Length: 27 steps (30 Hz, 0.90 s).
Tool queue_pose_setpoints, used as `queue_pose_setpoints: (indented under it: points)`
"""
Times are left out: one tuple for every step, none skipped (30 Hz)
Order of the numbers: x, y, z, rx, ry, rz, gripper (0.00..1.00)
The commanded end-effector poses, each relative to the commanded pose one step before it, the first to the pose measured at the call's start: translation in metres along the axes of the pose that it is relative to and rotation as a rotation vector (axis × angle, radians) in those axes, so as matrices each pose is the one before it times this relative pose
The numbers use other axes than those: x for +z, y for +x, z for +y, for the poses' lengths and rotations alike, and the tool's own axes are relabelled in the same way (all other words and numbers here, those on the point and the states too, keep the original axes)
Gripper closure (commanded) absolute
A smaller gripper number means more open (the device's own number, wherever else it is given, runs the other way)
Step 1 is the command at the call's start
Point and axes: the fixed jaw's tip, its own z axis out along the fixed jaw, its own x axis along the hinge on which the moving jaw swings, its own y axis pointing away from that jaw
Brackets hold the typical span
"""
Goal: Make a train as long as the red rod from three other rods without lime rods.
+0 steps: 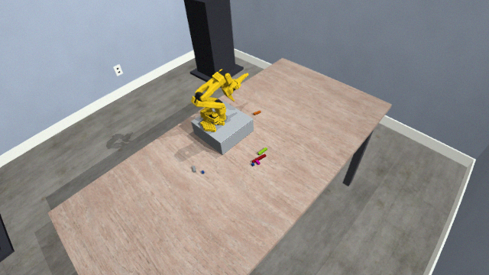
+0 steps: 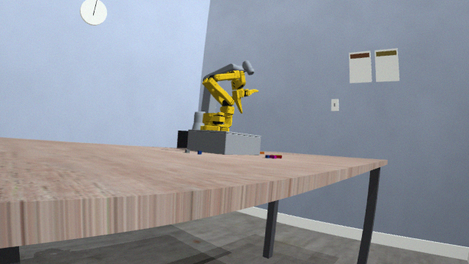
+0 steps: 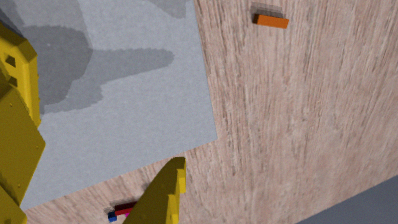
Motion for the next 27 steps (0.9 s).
queue_pose_setpoints:
  points:
    - [0.000450,-0.00139,-0.00104,-0.00256,0.00084,-0.00426,0.00]
    - [0.000000,0.00000,0.00000,0.00000,0.00000,0.00000,0.00]
    - [0.000000,0.00000,0.00000,0.00000,0.00000,0.00000,0.00]
    - [0.000000,0.00000,0.00000,0.00000,0.00000,0.00000,0.00]
    - [0.000000,0.00000,0.00000,0.00000,0.00000,0.00000,0.00]
    - [0.000000,0.00000,0.00000,0.00000,0.00000,0.00000,0.00]
    - [0.000000,0.00000,0.00000,0.00000,0.00000,0.00000,0.00]
    - [0.000000,0.00000,0.00000,0.00003,0.00000,0.00001,0.00]
    - [0.000003,0.00002,-0.00001,0.00019,-0.00002,0.00004,0.00]
    - [0.000008,0.00004,-0.00002,0.00050,-0.00004,0.00011,0.00]
    - [0.000014,0.00008,-0.00004,0.00095,-0.00008,0.00022,0.00]
    - [0.000023,0.00013,-0.00006,0.00153,-0.00013,0.00035,0.00]
    - [0.000034,0.00019,-0.00009,0.00224,-0.00019,0.00051,0.00]
    - [0.000047,0.00026,-0.00012,0.00306,-0.00025,0.00070,0.00]
    - [0.000062,0.00035,-0.00015,0.00399,-0.00033,0.00092,0.00]
    - [0.000078,0.00044,-0.00019,0.00502,-0.00042,0.00115,0.00]
    - [0.000096,0.00053,-0.00024,0.00614,-0.00051,0.00141,0.01]
    - [0.000115,0.00064,-0.00029,0.00735,-0.00060,0.00168,0.01]
    - [0.000000,0.00000,0.00000,0.00000,0.00000,0.00000,0.01]
    - [0.000000,0.00000,0.00000,0.00000,0.00000,0.00000,0.01]
    - [0.000137,0.00075,-0.00034,0.00863,-0.00070,0.00197,0.01]
    - [0.000160,0.00087,-0.00039,0.00998,-0.00081,0.00227,0.01]
    - [0.000184,0.00100,-0.00045,0.01139,-0.00092,0.00259,0.02]
    - [0.000210,0.00113,-0.00051,0.01286,-0.00103,0.00291,0.02]
    - [0.000238,0.00126,-0.00057,0.01437,-0.00114,0.00325,0.02]
    - [0.000268,0.00141,-0.00064,0.01593,-0.00125,0.00358,0.03]
    - [0.000300,0.00155,-0.00071,0.01752,-0.00136,0.00392,0.03]
